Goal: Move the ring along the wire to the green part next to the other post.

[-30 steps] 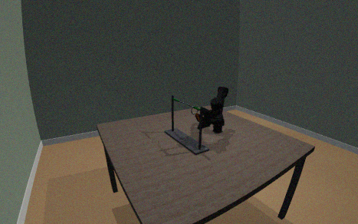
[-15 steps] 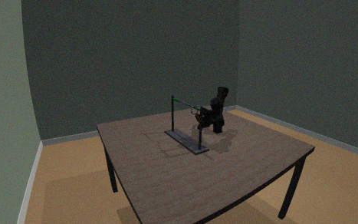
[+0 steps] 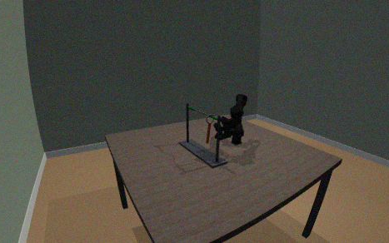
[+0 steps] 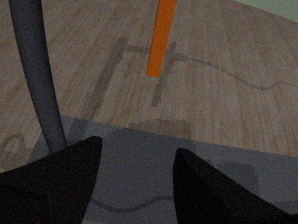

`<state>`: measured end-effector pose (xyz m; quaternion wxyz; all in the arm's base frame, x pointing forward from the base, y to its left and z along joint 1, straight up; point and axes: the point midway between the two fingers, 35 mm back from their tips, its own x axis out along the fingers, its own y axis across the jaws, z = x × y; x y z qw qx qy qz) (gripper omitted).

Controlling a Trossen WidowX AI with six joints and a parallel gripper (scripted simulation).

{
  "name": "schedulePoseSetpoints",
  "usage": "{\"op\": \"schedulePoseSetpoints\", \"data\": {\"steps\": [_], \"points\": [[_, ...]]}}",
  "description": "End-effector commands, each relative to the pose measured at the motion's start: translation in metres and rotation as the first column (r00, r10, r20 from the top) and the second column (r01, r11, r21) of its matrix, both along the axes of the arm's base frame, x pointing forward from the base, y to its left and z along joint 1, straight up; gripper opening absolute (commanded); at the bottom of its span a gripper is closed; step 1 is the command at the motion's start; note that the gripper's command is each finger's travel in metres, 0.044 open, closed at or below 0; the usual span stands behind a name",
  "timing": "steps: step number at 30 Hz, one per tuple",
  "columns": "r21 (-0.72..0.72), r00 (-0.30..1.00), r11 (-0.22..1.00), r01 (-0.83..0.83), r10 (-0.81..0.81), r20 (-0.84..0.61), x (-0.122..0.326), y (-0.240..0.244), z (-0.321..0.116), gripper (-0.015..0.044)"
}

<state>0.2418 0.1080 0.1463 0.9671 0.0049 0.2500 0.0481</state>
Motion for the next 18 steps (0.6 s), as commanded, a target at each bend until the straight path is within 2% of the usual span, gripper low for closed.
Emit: {"op": "schedulePoseSetpoints", "data": {"steps": [1, 9, 18], "points": [[0.014, 1.0, 1.0, 0.006, -0.006, 0.009, -0.011, 0.0, 0.01, 0.016], [0.015, 1.0, 1.0, 0.008, -0.008, 0.01, -0.033, -0.005, 0.021, 0.016], [0.015, 1.0, 1.0, 0.008, -0.008, 0.01, -0.033, -0.006, 0.021, 0.016]]}}
